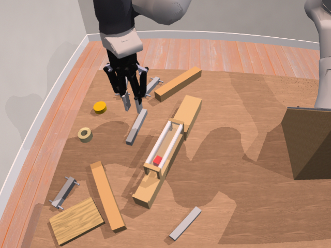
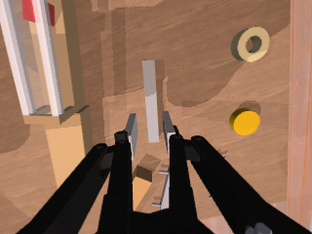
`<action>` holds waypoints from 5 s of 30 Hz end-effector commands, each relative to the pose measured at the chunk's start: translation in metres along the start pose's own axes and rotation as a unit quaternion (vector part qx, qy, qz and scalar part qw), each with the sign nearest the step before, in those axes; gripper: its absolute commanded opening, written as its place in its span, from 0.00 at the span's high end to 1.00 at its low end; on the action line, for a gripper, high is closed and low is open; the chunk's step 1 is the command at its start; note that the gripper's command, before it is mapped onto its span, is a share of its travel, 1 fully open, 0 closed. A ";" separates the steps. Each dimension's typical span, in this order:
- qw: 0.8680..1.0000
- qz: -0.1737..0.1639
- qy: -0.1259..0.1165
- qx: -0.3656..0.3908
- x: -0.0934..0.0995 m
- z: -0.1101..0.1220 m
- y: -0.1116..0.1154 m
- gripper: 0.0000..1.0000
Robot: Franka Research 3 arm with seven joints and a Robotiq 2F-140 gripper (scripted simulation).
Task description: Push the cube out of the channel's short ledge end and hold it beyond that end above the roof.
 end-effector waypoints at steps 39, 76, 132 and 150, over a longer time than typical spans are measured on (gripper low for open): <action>1.000 0.002 0.003 -0.004 -0.089 0.004 -0.001 0.77; 1.000 0.002 0.003 -0.004 -0.089 0.004 -0.001 1.00; 1.000 0.002 0.003 -0.004 0.025 0.003 -0.001 1.00; 1.000 0.002 0.003 -0.004 0.025 0.003 -0.001 1.00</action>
Point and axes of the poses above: the point where the finger pads meet when closed, its own x axis back along the fingers, its own z axis across the jaws, y = z × x, the point moved 2 cm from there along x, back along the fingers, and after that the axes turned 5 degrees about -x, right-handed, at the moved point
